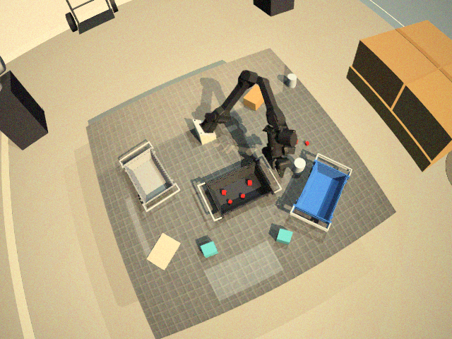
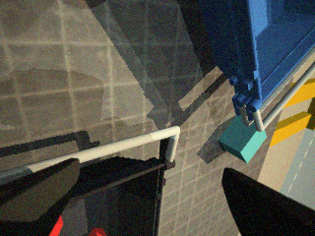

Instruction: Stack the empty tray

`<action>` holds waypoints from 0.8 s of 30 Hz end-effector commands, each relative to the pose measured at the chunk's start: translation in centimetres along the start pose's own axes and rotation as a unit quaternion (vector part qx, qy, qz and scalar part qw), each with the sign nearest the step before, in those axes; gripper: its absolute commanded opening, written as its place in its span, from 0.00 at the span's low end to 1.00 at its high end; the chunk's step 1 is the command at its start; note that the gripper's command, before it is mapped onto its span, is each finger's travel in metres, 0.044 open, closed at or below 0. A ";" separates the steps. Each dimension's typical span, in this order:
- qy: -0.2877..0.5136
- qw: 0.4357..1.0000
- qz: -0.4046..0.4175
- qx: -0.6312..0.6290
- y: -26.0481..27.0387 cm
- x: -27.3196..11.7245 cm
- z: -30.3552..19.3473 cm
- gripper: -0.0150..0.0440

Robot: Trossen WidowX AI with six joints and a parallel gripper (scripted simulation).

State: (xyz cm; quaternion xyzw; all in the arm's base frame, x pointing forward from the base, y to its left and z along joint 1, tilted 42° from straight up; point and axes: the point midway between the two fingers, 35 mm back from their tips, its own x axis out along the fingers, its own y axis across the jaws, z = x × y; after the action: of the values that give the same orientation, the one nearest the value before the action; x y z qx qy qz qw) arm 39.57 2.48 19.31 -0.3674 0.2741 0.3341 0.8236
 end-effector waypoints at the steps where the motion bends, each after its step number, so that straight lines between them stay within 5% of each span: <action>1: 0.000 1.000 0.000 0.000 0.0 0.0 0.0 0.89; 12: 0.003 1.000 0.002 -0.001 -2.6 -2.8 -0.5 0.40; 20: 0.002 1.000 0.001 0.000 -7.2 -10.7 -1.7 0.39; 24: 0.007 0.987 0.063 0.151 -4.6 -6.3 -1.6 0.39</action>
State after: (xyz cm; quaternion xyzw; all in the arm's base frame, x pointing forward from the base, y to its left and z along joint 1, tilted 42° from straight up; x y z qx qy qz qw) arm 38.45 -4.77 27.12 -0.3201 0.2981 0.3223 0.8395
